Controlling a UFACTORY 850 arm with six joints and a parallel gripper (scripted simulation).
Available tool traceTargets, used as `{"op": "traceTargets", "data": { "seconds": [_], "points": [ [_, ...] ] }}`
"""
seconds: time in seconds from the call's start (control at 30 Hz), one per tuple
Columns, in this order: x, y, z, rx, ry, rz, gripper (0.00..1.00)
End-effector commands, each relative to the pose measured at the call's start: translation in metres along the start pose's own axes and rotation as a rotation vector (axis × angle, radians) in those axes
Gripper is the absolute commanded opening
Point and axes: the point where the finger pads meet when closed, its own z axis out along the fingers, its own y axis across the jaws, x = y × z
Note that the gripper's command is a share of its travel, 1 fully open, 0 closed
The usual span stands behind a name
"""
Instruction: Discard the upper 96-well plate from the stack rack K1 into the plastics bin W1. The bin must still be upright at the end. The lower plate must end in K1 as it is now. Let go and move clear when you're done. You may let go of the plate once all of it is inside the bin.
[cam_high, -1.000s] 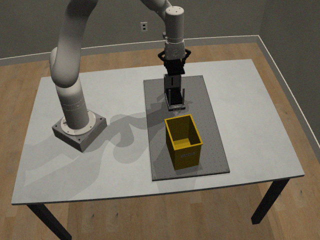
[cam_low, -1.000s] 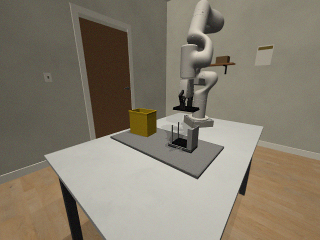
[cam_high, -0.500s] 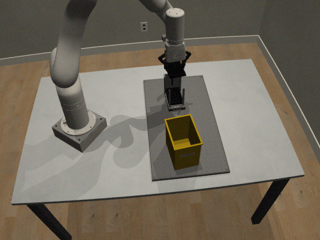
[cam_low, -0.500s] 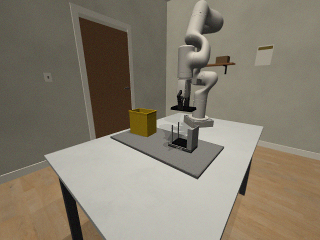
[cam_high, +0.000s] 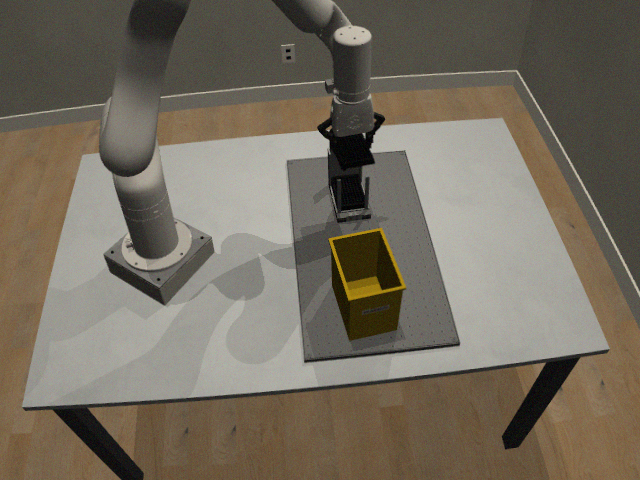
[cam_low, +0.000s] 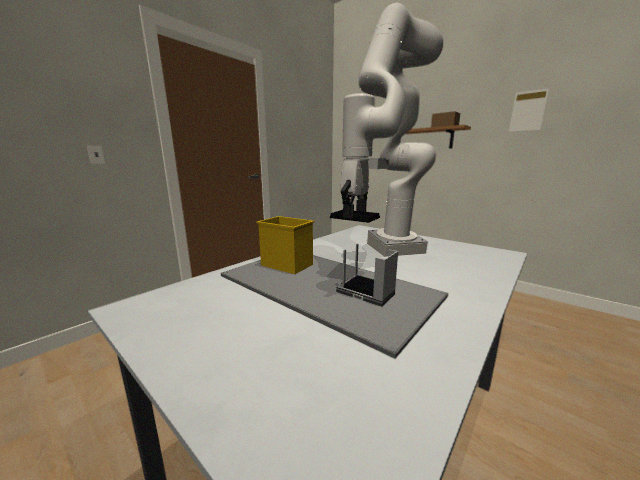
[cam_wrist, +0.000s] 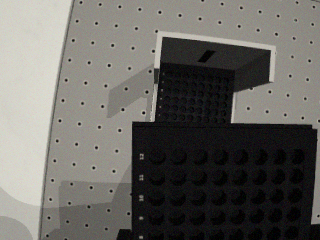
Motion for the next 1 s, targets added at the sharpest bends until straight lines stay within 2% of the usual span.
{"op": "traceTargets", "data": {
  "seconds": [0.0, 0.97],
  "points": [
    [-0.009, -0.001, 0.0, -0.002, 0.0, 0.0, 0.0],
    [-0.092, -0.014, 0.003, -0.002, 0.0, 0.0, 0.0]
  ]
}}
